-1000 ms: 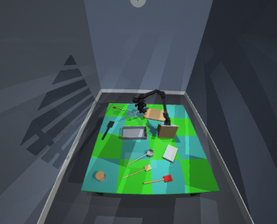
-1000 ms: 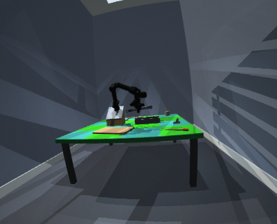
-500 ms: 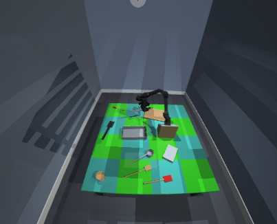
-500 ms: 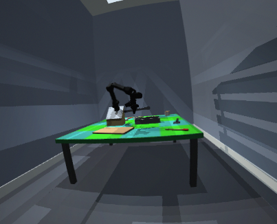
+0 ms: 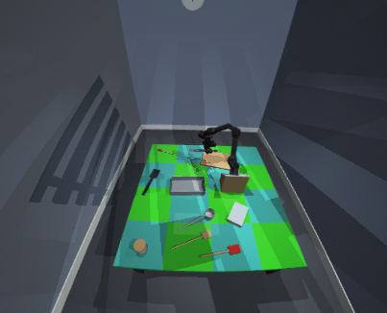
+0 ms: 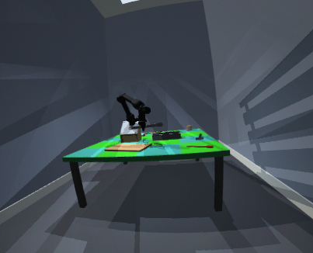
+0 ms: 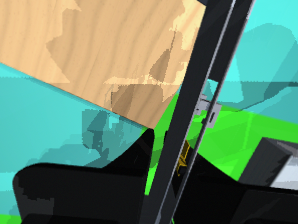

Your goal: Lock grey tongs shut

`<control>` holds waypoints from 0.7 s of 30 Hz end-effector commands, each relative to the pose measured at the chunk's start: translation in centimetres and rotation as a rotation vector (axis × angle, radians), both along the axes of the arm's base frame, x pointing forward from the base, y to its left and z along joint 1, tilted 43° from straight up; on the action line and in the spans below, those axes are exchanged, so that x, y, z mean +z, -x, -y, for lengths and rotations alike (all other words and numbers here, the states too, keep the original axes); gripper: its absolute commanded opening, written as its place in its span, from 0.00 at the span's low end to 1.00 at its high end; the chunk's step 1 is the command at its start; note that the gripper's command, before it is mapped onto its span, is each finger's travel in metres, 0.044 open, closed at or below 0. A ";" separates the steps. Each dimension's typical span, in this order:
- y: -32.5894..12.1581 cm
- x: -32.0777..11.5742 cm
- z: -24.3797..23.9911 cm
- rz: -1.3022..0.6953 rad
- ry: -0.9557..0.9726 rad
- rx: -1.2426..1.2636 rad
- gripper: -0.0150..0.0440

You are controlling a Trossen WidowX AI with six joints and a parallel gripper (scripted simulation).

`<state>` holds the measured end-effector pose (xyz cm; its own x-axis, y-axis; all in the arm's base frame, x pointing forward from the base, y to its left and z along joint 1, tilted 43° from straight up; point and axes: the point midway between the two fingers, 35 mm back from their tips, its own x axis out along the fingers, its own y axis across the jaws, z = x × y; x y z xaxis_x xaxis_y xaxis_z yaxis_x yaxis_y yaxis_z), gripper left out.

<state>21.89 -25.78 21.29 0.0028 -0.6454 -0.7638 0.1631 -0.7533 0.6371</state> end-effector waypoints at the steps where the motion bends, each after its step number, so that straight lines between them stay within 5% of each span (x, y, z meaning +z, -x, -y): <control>1: 1.4 0.9 0.4 0.055 0.004 -0.041 0.00; 21: 10.4 4.0 2.5 0.312 0.035 -0.317 0.00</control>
<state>12.39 -28.43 24.51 0.0164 -0.6626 -0.7488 -0.2324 -0.7309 0.6417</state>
